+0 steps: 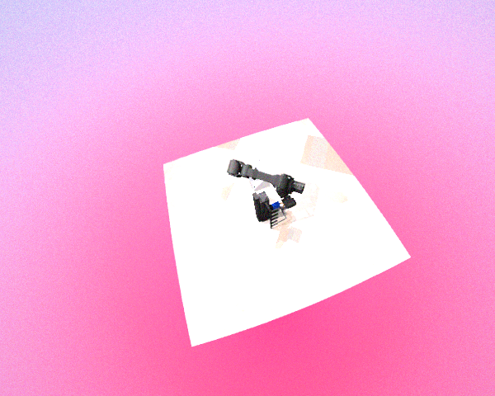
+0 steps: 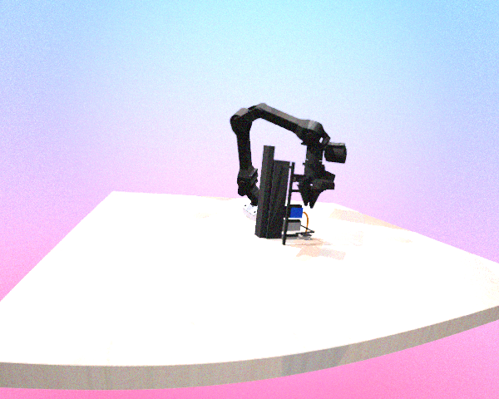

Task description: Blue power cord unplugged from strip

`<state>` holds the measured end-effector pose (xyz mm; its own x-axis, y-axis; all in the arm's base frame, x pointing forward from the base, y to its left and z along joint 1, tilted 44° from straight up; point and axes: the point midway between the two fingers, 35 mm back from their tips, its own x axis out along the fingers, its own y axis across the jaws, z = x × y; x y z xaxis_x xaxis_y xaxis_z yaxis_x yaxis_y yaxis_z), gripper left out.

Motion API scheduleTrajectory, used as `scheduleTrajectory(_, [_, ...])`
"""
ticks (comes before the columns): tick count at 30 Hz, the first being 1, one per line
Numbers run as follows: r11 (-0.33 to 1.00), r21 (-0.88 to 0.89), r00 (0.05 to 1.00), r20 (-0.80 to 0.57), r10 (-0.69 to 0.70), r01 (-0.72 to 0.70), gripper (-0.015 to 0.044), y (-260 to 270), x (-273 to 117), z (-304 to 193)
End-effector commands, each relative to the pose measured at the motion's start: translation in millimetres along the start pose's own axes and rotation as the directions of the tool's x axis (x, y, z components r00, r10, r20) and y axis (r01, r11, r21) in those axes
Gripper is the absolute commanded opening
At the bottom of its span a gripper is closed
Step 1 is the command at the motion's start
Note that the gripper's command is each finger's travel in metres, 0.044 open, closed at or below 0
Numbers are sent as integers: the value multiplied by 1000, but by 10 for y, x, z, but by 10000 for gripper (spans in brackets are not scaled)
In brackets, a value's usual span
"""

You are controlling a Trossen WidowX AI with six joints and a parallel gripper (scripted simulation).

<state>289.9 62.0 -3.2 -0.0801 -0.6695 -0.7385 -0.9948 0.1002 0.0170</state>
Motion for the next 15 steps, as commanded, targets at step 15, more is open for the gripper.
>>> scheduleTrajectory(15, [1000, -21, 1000, -11, 3, -3, 160, -12, 7, -183])
